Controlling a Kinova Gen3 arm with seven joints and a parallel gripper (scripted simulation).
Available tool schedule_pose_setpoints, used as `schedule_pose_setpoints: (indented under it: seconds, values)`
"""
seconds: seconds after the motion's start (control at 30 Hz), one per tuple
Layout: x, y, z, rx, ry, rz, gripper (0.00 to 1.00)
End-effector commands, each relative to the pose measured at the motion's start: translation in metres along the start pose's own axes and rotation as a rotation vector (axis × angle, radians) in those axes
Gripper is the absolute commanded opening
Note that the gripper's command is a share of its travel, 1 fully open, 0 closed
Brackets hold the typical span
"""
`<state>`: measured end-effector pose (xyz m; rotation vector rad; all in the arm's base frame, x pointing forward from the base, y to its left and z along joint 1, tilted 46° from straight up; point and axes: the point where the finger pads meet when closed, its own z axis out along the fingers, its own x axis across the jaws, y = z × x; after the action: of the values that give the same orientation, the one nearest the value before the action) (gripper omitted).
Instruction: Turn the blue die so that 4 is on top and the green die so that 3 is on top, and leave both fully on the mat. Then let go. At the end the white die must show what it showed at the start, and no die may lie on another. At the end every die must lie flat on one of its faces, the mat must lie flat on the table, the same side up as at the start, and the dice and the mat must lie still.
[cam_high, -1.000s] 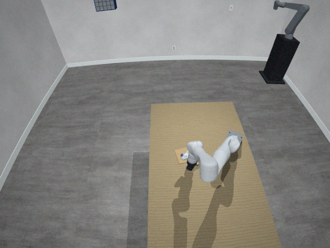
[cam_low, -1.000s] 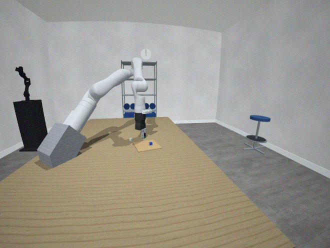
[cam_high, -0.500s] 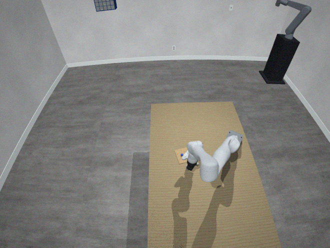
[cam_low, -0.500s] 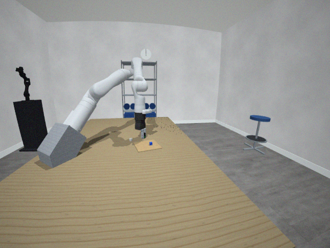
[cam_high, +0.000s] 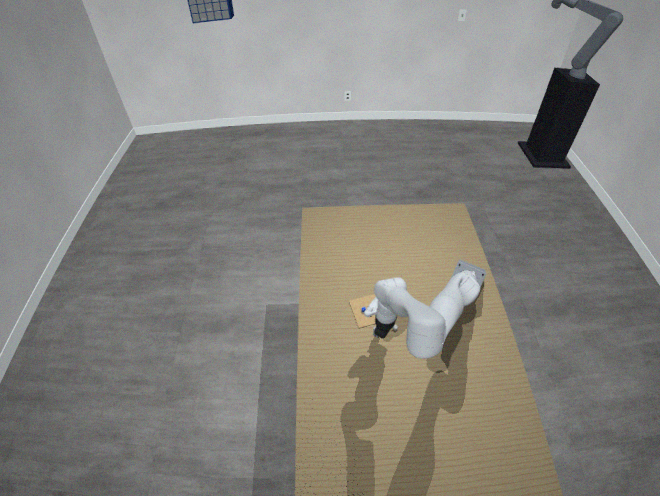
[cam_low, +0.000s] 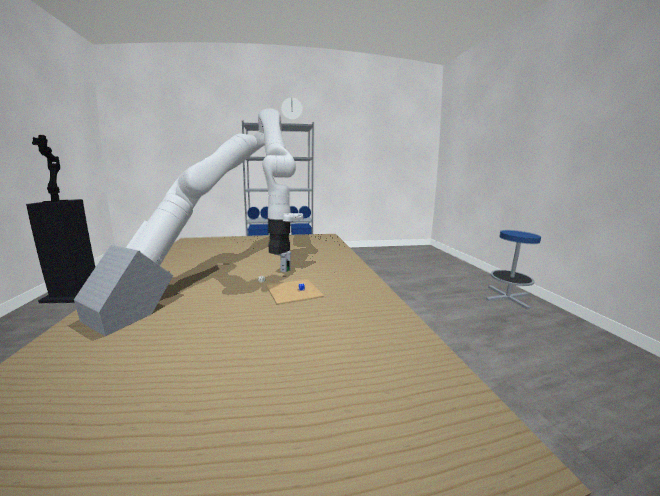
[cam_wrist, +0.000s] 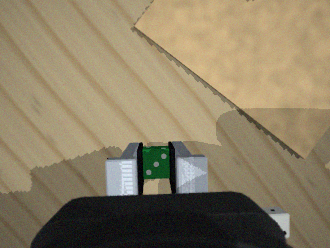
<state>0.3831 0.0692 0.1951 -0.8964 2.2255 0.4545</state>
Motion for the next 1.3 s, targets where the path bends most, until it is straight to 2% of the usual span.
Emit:
schedule_pose_setpoints:
  seconds: [0.0,0.13,0.57,1.27]
  values:
    - [-0.007,-0.002,-0.011,0.007,-0.019,-0.005,0.34]
    - [-0.007,-0.001,-0.017,0.007,-0.019,-0.005,0.34]
    - [-0.006,-0.001,-0.054,0.007,-0.018,-0.005,0.34]
    - [-0.006,-0.001,-0.076,0.007,-0.019,-0.005,0.34]
